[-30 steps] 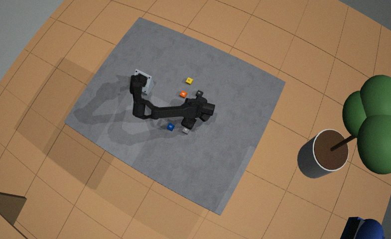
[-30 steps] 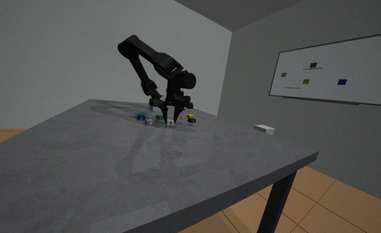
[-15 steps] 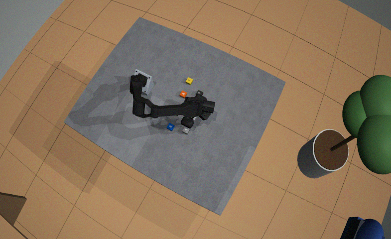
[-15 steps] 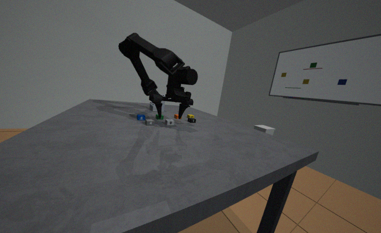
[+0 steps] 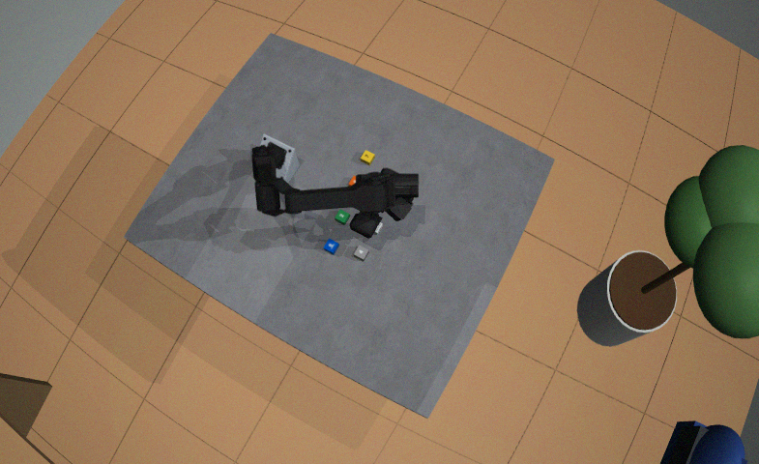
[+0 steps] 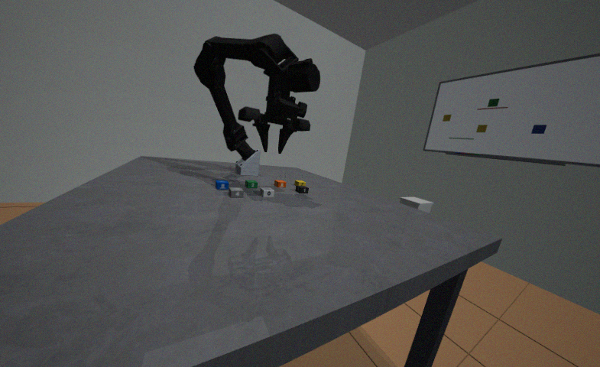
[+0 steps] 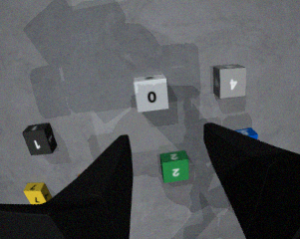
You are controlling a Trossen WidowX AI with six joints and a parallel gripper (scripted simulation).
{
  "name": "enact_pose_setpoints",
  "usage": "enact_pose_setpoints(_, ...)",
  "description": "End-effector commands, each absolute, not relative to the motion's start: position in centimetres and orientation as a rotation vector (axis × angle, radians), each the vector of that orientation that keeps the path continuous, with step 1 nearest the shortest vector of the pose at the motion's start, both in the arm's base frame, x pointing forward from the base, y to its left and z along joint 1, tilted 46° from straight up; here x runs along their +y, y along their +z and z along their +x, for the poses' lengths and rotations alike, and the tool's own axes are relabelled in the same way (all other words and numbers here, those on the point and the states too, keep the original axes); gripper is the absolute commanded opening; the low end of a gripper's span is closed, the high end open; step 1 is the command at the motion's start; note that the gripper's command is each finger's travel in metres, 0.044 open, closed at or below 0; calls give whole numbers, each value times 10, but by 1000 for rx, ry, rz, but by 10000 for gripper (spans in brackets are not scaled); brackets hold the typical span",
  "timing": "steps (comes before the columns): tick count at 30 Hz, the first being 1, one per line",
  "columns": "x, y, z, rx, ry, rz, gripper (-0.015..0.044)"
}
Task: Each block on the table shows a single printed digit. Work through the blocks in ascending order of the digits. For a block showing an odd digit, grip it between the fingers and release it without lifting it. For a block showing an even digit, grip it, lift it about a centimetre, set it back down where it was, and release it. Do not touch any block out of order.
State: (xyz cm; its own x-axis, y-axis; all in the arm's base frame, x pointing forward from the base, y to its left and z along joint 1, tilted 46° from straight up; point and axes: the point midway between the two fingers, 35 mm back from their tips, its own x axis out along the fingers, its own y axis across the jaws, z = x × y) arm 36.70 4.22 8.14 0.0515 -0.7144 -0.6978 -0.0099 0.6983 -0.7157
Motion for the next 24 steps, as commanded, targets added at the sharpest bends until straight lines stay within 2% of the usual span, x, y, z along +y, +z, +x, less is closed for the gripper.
enact_pose_setpoints(1, 42, 84, 365, 1449, -608, -633, 120)
enact_pose_setpoints(9, 45, 81, 364, 1449, -607, -633, 120)
enact_pose_setpoints(17, 131, -7, 324, 1452, -600, -627, 120)
enact_pose_setpoints(24, 136, -13, 320, 1452, -601, -627, 120)
